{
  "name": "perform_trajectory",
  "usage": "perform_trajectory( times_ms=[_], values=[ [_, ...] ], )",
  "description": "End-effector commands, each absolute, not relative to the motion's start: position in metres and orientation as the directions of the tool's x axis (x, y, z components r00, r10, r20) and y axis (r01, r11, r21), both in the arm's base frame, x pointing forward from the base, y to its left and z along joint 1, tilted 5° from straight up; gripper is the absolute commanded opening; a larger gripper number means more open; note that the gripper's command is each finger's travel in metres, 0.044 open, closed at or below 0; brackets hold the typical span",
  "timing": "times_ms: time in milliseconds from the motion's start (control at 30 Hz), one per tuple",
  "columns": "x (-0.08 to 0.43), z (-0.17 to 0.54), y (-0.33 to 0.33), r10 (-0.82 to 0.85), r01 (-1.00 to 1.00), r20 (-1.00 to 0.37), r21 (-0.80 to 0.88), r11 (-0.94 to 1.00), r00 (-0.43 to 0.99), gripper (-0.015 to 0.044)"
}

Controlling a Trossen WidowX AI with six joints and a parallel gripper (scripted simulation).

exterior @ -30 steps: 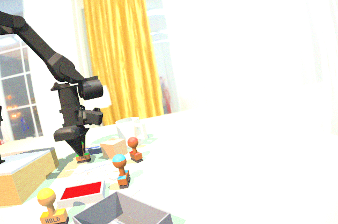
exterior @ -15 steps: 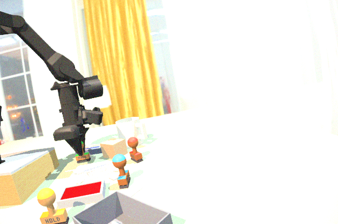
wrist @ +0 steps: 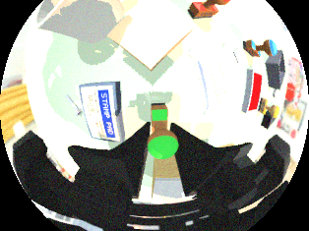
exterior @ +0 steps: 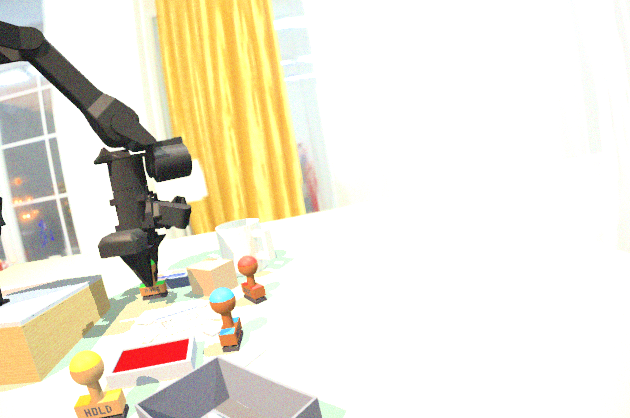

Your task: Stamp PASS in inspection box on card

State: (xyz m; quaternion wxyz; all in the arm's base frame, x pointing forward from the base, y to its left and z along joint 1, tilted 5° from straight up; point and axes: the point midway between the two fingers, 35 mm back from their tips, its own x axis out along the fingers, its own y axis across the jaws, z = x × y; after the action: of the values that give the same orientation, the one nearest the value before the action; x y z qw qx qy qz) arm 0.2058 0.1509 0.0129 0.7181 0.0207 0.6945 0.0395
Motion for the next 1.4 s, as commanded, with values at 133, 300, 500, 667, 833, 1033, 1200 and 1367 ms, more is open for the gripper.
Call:
perform_trajectory(
  times_ms=[133,300,500,667,833,1033,1200,1367],
  values=[
    [0.207,0.018,0.151,0.087,-0.029,-0.996,0.086,0.996,0.037,0.0],
    [0.208,0.02,0.151,0.086,-0.029,-0.996,0.085,0.996,0.037,0.0],
    [0.208,0.023,0.151,0.086,-0.029,-0.996,0.085,0.996,0.037,0.0],
    [0.208,0.025,0.151,0.086,-0.029,-0.996,0.085,0.996,0.037,0.0],
    [0.208,0.028,0.151,0.085,-0.029,-0.996,0.084,0.996,0.037,0.0],
    [0.208,0.031,0.151,0.085,-0.029,-0.996,0.084,0.996,0.037,0.0],
    [0.208,0.033,0.151,0.085,-0.029,-0.996,0.083,0.996,0.037,0.0],
    [0.208,0.036,0.15,0.084,-0.029,-0.996,0.083,0.996,0.037,0.0]
  ],
)
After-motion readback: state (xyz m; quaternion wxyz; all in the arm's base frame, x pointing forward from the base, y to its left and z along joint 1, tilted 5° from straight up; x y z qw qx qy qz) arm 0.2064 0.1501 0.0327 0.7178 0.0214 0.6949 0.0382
